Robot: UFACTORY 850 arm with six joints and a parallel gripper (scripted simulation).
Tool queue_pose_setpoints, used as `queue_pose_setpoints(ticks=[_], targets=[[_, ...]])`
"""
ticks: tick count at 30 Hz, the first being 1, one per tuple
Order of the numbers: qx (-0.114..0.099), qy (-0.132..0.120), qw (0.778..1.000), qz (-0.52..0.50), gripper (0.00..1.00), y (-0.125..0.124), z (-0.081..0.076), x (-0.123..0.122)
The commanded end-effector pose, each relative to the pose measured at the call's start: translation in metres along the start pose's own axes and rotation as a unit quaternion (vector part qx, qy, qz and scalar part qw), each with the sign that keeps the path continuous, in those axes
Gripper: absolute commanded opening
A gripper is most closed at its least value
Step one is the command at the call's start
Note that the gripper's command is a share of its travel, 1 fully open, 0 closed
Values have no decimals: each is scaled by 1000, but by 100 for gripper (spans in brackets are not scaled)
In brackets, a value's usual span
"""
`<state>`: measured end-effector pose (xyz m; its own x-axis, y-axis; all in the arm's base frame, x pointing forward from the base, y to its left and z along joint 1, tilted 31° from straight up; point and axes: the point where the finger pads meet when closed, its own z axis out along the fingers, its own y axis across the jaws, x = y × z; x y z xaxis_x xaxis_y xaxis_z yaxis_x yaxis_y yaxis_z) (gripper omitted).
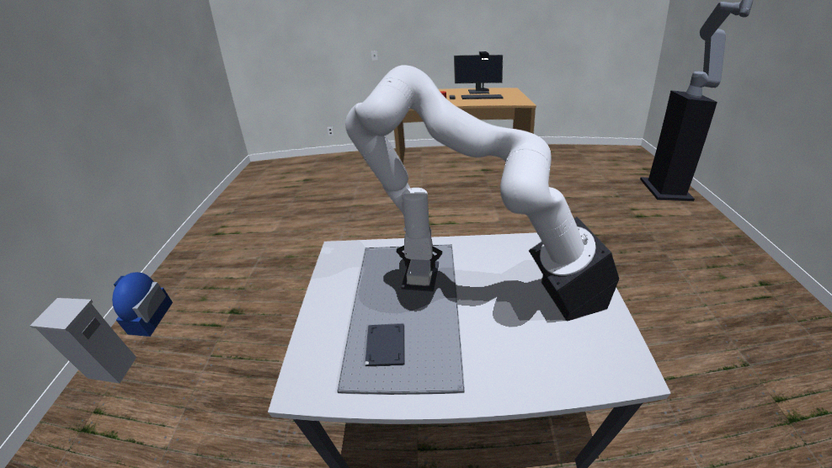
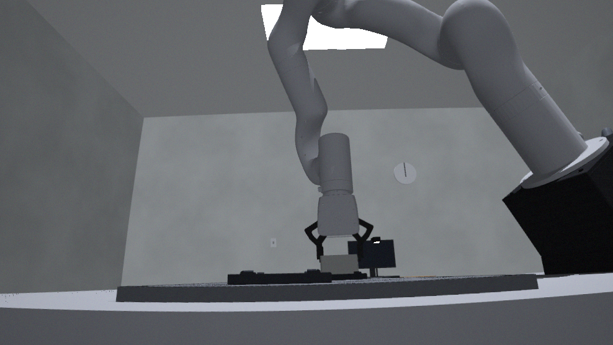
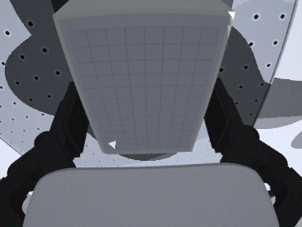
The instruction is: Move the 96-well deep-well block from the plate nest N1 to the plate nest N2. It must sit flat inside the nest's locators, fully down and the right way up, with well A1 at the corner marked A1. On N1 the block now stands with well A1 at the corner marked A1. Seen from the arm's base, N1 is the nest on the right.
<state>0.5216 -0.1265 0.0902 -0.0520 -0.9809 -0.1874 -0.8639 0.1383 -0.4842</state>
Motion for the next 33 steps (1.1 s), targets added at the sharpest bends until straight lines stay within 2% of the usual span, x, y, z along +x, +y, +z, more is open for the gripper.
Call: queue_pose_setpoints(ticks=[1, 33], targets=[[1, 0, 1000, 0, 100, -1, 0, 0], [1, 0, 1000, 0, 100, -1, 16, 0]])
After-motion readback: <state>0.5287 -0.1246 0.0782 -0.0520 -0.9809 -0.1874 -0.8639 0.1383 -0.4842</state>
